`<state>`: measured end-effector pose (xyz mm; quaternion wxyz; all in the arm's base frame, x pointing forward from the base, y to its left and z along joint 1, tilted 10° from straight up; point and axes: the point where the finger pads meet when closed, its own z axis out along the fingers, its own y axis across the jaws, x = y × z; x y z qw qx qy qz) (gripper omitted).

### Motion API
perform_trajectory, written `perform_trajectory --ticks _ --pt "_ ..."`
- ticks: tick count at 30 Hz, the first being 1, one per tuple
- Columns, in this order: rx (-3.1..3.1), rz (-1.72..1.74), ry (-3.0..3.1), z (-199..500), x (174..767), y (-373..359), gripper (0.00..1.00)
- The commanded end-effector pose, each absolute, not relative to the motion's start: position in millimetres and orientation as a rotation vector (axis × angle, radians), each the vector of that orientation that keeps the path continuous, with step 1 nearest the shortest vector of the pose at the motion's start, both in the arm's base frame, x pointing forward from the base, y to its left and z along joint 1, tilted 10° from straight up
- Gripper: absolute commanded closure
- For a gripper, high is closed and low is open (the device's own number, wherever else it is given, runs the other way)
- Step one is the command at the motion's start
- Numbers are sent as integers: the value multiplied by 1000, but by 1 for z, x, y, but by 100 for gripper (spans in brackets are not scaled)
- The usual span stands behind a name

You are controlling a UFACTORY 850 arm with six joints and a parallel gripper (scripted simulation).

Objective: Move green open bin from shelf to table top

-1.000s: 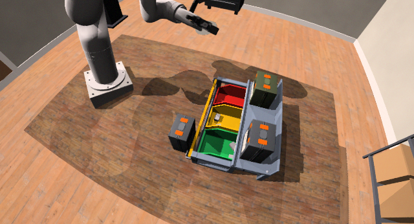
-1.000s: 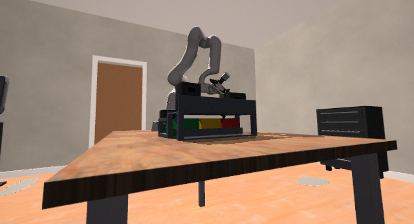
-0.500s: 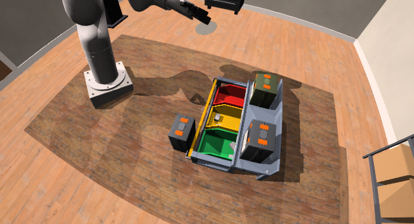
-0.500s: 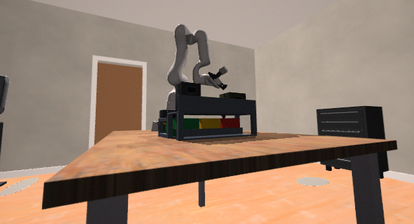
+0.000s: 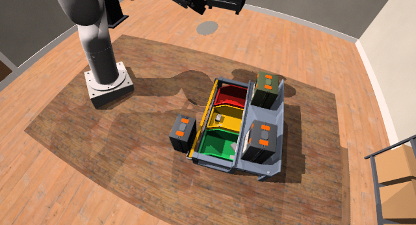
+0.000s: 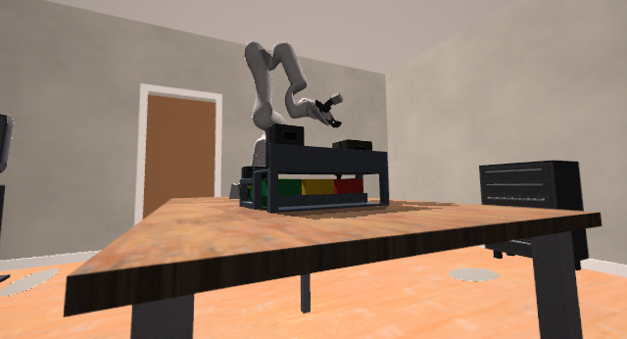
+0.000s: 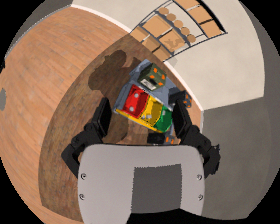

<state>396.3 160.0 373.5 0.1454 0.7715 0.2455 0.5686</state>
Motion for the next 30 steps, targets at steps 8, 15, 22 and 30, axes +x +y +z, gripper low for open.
perform_trajectory --ticks 8,15,22,30 --pt "2308 1558 774 384 390 158 0" --pt "2308 1558 774 422 359 159 0" --pt "2308 1558 774 422 359 159 0" --pt "2309 1558 774 453 334 160 0"
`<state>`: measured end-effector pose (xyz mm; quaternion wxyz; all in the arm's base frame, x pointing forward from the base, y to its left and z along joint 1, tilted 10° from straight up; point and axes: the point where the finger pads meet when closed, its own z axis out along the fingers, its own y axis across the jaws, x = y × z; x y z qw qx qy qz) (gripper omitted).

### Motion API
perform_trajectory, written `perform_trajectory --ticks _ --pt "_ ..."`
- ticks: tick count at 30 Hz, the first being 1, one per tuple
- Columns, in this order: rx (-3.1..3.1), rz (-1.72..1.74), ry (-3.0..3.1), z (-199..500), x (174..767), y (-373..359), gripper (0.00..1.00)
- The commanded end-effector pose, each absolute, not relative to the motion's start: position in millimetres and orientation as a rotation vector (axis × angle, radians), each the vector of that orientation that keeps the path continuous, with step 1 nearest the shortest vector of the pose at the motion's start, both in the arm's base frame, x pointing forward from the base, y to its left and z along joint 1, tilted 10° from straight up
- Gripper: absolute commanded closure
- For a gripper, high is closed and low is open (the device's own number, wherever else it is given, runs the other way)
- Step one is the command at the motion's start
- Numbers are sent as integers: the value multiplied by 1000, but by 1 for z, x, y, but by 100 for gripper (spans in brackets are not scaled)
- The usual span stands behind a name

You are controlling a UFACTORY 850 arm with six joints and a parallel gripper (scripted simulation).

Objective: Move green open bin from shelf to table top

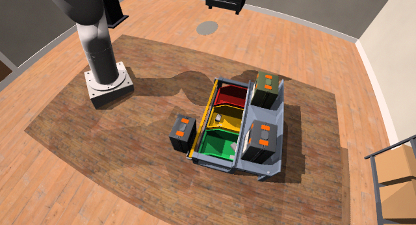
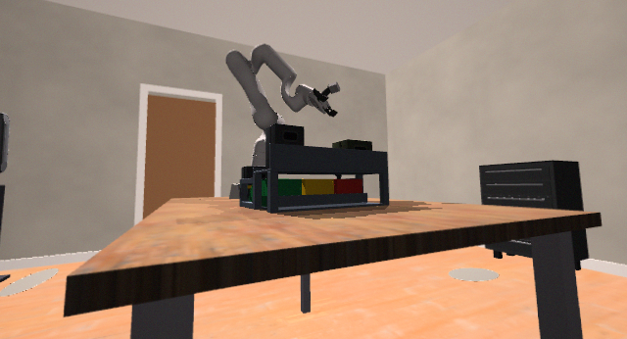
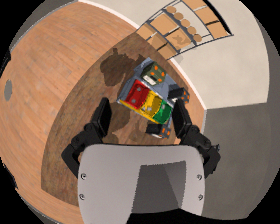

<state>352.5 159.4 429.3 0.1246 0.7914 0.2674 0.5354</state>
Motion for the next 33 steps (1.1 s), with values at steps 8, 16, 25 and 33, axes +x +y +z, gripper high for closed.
perform_trajectory --ticks 8,16,25,33 --pt "2309 1558 774 461 328 160 0" --pt "2309 1558 774 484 309 161 0" --pt "2309 1558 774 500 297 161 0" --pt "2309 1558 774 523 278 162 0"
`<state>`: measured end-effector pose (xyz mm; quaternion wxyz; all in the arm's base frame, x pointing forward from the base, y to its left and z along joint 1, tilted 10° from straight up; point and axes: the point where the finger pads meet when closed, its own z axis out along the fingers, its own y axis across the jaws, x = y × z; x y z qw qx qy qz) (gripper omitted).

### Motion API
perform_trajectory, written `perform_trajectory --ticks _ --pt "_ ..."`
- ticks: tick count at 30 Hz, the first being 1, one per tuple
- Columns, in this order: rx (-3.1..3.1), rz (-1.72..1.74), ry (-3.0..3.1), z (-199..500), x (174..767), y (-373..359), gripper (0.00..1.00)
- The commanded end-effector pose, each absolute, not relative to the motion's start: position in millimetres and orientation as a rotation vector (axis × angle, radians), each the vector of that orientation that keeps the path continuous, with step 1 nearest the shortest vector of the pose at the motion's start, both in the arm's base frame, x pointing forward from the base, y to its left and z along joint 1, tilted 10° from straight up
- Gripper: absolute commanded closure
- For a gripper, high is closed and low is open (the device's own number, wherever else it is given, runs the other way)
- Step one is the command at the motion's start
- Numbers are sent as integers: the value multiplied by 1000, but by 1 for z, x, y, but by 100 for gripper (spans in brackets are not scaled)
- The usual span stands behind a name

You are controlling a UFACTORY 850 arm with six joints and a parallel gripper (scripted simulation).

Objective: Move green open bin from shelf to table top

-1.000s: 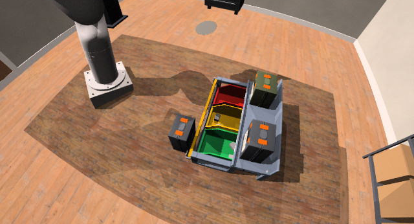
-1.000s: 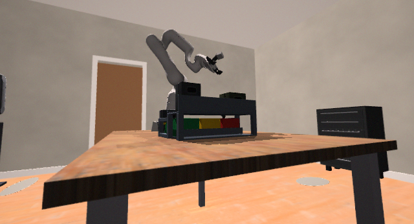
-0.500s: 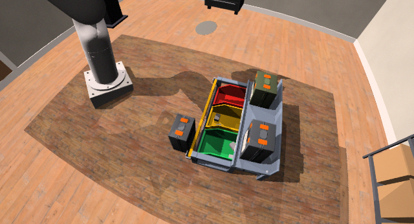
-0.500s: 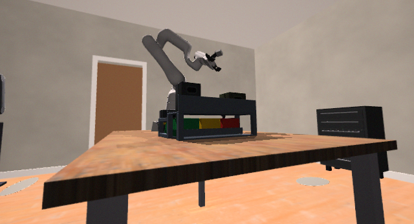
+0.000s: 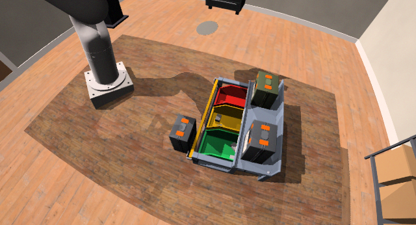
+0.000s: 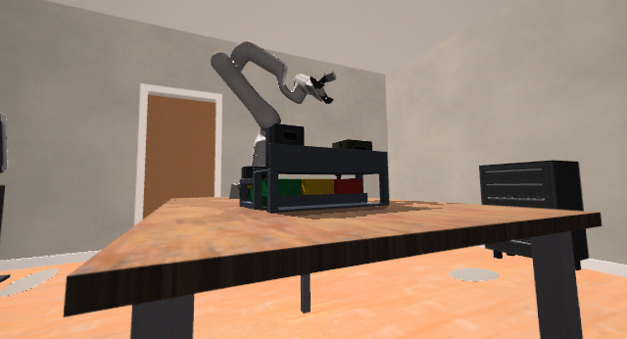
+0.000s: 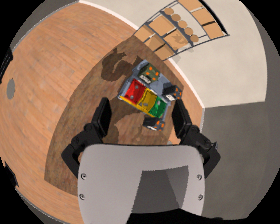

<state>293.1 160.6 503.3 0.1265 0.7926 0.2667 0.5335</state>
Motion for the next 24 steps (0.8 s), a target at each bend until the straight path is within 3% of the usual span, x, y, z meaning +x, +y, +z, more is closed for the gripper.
perform_trajectory --ticks 1,24 --pt "2309 1558 774 531 272 162 0" --pt "2310 1558 774 578 235 163 0"
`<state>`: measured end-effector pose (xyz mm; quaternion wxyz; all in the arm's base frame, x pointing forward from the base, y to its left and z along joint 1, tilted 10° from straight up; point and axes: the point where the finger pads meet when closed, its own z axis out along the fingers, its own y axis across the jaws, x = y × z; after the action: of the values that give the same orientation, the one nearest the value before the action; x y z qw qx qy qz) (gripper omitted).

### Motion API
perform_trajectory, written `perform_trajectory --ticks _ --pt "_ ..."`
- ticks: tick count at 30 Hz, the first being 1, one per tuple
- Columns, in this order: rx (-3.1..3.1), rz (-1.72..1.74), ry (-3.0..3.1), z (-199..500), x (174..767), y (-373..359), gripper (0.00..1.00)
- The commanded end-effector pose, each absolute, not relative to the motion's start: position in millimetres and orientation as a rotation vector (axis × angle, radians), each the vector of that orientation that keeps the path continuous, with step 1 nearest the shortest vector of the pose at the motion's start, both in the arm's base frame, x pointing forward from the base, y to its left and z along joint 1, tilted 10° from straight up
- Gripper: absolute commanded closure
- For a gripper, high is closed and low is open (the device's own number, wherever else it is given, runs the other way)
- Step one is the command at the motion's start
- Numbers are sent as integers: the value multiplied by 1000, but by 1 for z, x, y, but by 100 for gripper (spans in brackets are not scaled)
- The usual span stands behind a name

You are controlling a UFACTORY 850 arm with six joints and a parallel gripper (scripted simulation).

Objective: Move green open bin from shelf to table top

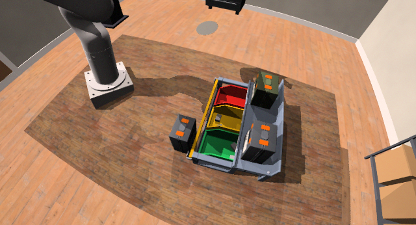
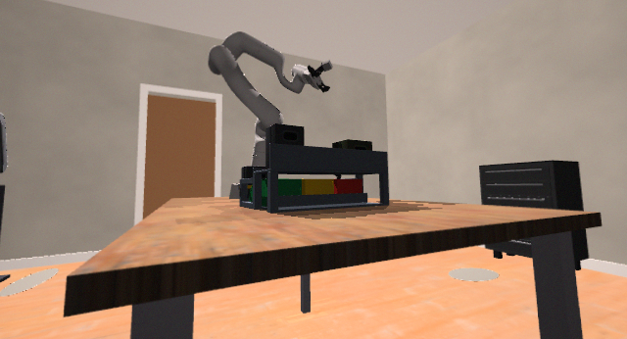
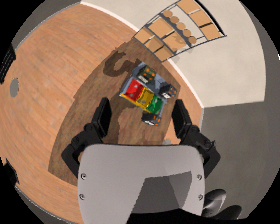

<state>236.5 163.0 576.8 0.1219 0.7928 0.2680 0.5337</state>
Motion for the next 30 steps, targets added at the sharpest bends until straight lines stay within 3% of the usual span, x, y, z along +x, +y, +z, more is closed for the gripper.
perform_trajectory --ticks 1,24,30 --pt "2310 1558 774 578 235 163 0" --pt "2310 1557 774 617 203 164 0" --pt "2310 1557 774 659 169 165 0"
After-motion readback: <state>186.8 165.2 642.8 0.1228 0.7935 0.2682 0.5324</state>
